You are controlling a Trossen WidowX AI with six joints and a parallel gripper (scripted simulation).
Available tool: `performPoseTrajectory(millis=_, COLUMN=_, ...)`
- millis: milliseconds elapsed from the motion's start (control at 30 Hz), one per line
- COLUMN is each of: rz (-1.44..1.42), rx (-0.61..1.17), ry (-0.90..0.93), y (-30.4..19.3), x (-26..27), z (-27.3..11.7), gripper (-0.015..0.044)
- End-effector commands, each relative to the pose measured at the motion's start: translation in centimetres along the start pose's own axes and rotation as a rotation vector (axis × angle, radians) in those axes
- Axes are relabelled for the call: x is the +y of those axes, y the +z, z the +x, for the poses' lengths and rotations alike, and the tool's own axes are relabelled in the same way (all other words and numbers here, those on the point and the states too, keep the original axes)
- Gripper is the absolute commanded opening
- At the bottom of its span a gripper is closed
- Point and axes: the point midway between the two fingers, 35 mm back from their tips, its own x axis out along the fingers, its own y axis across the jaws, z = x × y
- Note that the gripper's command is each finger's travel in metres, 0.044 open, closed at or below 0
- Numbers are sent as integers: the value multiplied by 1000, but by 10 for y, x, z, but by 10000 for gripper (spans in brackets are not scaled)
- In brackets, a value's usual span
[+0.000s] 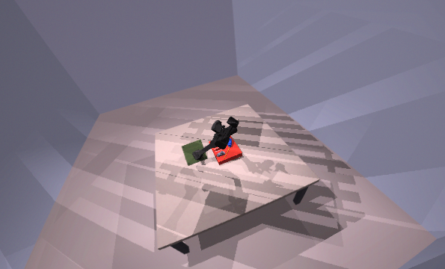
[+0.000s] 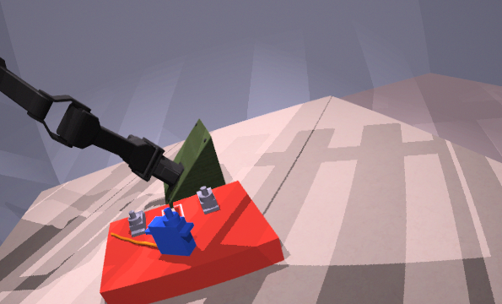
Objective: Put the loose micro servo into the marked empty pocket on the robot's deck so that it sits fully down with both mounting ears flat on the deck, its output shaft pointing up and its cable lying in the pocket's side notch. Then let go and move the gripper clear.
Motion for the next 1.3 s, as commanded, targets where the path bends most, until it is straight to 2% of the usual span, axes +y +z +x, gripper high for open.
performPoseTrajectory(millis=0, rz=1, rx=-1, ry=-3, y=1, x=-1, z=0, gripper=426)
performPoseTrajectory(millis=33, rz=0, rx=-4, ry=-7, y=2, x=-2, z=0, gripper=440)
performPoseTrajectory(millis=667, rz=82, rx=-71, ry=-109, y=46, x=-37, z=-3, gripper=440)
performPoseTrajectory(millis=1267, rz=208, rx=-150, ry=-314, y=95, x=-119, z=-16, gripper=440)
